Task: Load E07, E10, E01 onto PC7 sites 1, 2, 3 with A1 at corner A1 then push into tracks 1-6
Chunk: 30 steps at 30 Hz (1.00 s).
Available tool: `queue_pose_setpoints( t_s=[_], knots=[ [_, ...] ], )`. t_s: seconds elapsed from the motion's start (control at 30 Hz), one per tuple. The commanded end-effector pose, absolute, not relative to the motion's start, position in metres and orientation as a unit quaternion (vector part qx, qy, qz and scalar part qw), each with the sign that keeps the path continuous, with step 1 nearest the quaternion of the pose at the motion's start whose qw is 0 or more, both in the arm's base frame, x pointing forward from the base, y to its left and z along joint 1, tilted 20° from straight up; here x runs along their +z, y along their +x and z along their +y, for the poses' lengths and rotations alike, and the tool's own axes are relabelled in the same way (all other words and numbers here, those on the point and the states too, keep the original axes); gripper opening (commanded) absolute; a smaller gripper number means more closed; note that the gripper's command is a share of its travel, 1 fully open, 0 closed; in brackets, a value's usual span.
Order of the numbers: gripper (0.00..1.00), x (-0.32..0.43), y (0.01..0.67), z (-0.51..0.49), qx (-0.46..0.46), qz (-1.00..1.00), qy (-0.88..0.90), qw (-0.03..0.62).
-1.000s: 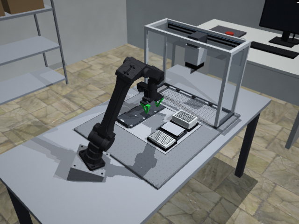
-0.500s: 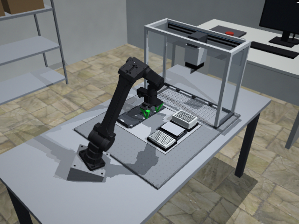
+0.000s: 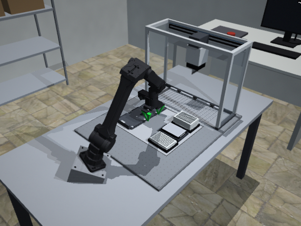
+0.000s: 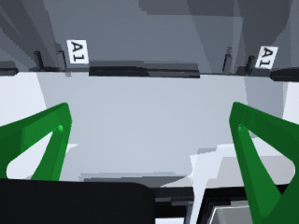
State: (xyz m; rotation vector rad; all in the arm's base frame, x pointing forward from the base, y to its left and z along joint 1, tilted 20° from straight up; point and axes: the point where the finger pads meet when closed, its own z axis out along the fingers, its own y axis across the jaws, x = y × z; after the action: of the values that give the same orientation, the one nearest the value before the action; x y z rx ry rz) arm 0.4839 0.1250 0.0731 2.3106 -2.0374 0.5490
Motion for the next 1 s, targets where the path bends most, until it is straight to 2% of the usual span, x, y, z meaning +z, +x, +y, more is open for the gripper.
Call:
queue_pose_setpoints(
  t_s=[0.0, 0.97],
  knots=[
    [1.00, 0.067, 0.488, 0.125, 0.175, -0.646, 0.743, 0.004],
    [1.00, 0.066, 0.497, 0.138, 0.182, -0.634, 0.751, -0.008]
  ],
)
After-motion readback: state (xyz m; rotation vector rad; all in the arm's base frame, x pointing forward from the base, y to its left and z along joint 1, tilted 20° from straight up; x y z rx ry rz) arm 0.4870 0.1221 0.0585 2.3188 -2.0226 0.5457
